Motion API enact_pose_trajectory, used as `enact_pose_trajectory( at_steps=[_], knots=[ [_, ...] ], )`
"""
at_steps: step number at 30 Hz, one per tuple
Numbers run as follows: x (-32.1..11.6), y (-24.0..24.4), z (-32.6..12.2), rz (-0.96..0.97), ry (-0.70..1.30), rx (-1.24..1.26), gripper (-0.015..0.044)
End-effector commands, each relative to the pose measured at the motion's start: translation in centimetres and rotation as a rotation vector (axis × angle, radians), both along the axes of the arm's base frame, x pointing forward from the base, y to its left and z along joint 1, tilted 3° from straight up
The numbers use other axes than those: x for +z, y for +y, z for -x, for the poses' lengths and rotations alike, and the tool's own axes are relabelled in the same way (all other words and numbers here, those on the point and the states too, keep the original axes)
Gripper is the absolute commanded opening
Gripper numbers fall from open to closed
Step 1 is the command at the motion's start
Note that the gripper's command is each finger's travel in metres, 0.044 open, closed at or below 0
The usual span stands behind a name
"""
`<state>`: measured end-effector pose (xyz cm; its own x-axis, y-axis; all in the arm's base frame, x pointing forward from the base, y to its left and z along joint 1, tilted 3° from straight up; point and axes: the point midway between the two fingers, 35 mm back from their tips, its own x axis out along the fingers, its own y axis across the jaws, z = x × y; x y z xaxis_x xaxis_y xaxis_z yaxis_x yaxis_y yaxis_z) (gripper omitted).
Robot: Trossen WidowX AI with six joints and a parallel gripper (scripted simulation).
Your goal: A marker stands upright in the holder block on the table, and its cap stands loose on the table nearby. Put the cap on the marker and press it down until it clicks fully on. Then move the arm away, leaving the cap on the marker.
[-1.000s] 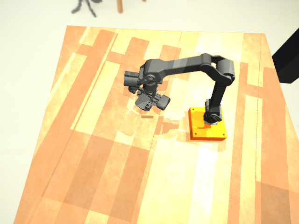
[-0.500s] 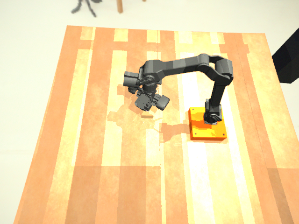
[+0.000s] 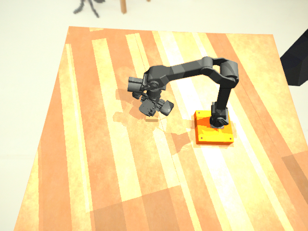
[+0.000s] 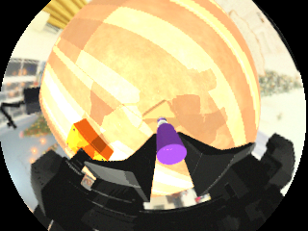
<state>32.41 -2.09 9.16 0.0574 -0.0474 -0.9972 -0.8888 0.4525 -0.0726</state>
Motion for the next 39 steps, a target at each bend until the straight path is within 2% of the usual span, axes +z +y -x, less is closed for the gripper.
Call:
enact_pose_trajectory(
  at_steps=[1,19,35,36,39],
  knots=[
    [-0.9,0.0,0.0,-0.002,0.002,0.005,0.0000],
    [-2.3,-0.1,0.0,-0.002,0.002,0.005,0.0000],
    [-2.3,-0.1,0.0,-0.002,0.003,0.000,0.0420],
    [-2.3,-0.1,0.0,-0.002,0.003,0.000,0.0440],
    [-1.3,0.0,-0.1,-0.002,0.003,0.000,0.0440]
  ],
)
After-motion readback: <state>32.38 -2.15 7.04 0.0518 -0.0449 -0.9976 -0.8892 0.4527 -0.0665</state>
